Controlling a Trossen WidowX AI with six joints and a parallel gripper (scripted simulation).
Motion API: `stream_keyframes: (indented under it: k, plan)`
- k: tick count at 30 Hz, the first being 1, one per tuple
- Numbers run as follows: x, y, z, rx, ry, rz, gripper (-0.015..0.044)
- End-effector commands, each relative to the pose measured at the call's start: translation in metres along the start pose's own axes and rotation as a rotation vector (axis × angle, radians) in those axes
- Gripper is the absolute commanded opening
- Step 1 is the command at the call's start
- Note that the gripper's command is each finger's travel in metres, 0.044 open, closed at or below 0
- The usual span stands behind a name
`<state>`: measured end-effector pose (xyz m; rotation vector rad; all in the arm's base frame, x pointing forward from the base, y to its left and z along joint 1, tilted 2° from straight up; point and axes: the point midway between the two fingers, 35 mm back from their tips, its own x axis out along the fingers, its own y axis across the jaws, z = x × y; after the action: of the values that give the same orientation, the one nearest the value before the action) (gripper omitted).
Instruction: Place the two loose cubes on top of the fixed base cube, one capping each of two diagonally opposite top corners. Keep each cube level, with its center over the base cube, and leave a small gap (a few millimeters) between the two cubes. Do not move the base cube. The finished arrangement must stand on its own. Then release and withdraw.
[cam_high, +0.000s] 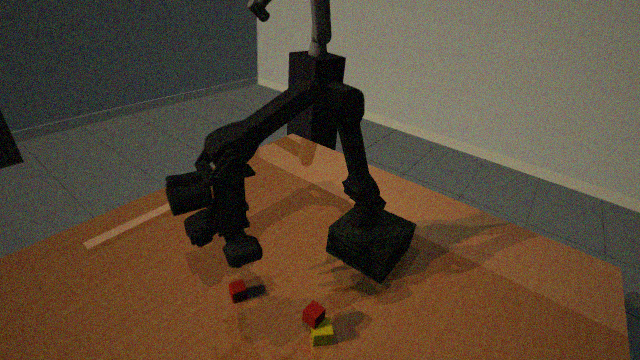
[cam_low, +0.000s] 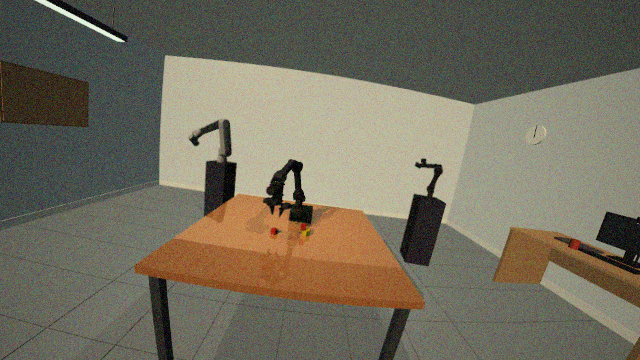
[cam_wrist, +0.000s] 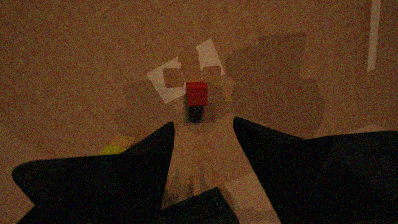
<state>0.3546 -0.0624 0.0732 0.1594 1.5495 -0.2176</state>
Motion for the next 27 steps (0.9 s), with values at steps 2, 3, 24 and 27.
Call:
stream_keyframes:
  k: [2,3,24,27]
  plan:
    - [0.014,0.000,0.002,0.018,0.001,-0.002,0.0265]
    - [0.025,0.000,0.002,0.018,0.001,-0.002,0.0265]
    - [0.086,0.000,0.000,0.018,0.001,-0.002,0.0265]
    - [0.091,0.000,0.000,0.018,0.001,-0.002,0.0265]
